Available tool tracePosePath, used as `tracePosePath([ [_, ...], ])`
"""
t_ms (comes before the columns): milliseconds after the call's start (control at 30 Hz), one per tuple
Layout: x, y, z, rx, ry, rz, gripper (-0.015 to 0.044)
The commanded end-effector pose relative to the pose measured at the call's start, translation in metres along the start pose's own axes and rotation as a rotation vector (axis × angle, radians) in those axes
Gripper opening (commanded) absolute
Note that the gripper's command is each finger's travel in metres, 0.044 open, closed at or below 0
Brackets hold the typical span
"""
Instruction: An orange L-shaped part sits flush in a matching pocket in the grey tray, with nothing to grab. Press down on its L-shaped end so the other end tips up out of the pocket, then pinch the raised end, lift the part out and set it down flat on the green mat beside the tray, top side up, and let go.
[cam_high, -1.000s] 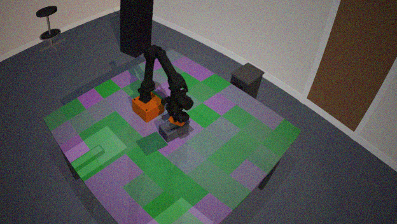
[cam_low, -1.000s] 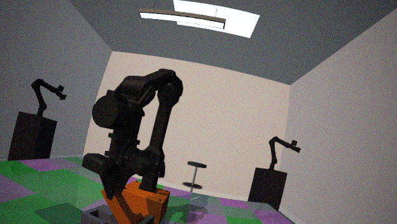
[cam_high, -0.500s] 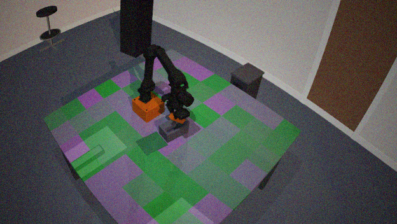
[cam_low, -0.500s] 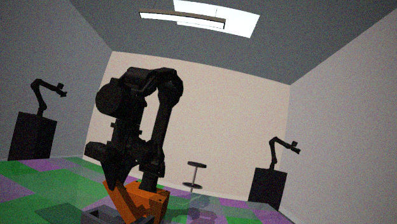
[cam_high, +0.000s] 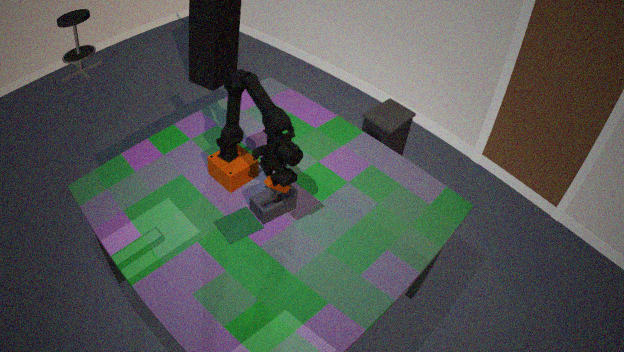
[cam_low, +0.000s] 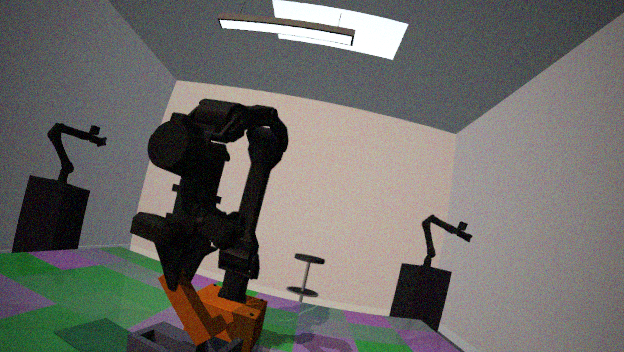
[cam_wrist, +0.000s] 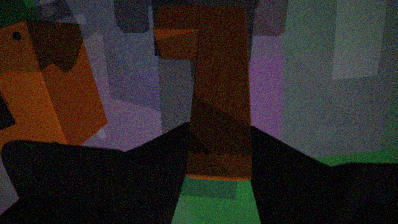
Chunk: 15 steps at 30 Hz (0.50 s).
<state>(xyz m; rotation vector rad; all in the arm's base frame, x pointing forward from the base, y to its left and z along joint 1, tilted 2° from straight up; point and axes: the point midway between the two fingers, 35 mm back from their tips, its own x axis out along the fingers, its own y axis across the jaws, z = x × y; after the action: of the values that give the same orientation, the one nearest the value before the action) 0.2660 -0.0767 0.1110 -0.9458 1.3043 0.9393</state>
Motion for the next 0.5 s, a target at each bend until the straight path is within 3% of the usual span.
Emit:
tracePosePath([
  [0, 0.001, 0.001, -0.014, 0.0, -0.002, 0.0, 0.0],
  [467, 0.002, 0.004, -0.067, 0.0, 0.002, 0.0, 0.0],
])
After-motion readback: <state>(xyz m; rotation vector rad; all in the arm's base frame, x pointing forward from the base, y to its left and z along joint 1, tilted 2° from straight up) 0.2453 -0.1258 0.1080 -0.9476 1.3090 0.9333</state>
